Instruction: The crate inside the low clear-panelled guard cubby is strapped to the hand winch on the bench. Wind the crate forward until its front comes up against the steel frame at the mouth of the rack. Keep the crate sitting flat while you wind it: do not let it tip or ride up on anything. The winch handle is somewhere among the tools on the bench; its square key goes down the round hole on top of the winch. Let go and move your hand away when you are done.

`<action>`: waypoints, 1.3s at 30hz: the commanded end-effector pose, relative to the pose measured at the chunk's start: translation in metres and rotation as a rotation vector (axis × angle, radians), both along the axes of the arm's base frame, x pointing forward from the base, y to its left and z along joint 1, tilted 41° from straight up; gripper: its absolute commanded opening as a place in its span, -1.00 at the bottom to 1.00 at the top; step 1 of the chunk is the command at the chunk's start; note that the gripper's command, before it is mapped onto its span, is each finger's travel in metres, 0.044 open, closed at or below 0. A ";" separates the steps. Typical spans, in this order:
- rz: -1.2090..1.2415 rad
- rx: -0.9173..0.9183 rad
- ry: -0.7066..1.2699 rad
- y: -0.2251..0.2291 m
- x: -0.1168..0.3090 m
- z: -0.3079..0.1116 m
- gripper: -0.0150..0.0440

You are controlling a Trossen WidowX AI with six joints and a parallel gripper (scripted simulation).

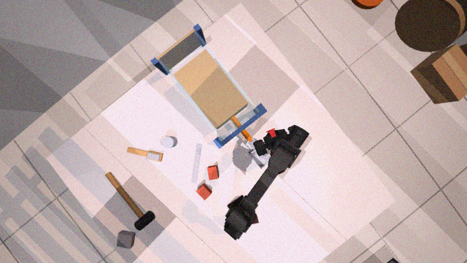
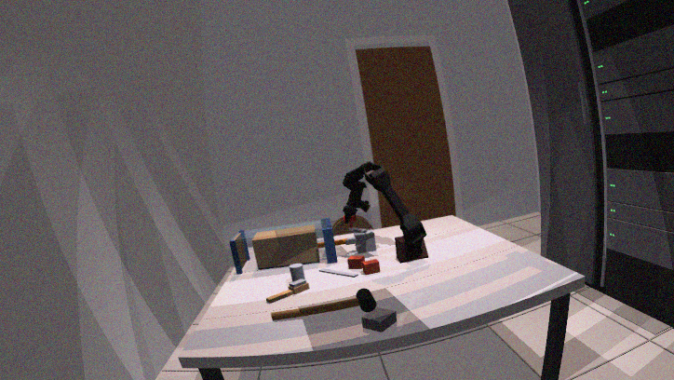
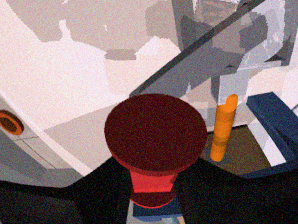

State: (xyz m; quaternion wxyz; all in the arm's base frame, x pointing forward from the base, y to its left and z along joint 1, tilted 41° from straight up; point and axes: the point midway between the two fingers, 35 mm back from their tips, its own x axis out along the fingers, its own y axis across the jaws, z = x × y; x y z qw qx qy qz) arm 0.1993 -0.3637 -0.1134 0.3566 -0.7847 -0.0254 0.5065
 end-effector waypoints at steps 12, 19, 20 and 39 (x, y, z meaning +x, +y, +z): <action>0.022 0.039 -0.042 0.015 0.024 0.010 -0.49; 0.022 0.039 -0.042 0.015 0.024 0.010 -0.49; 0.022 0.039 -0.042 0.015 0.024 0.010 -0.49; 0.022 0.040 -0.043 0.024 0.034 0.018 -0.49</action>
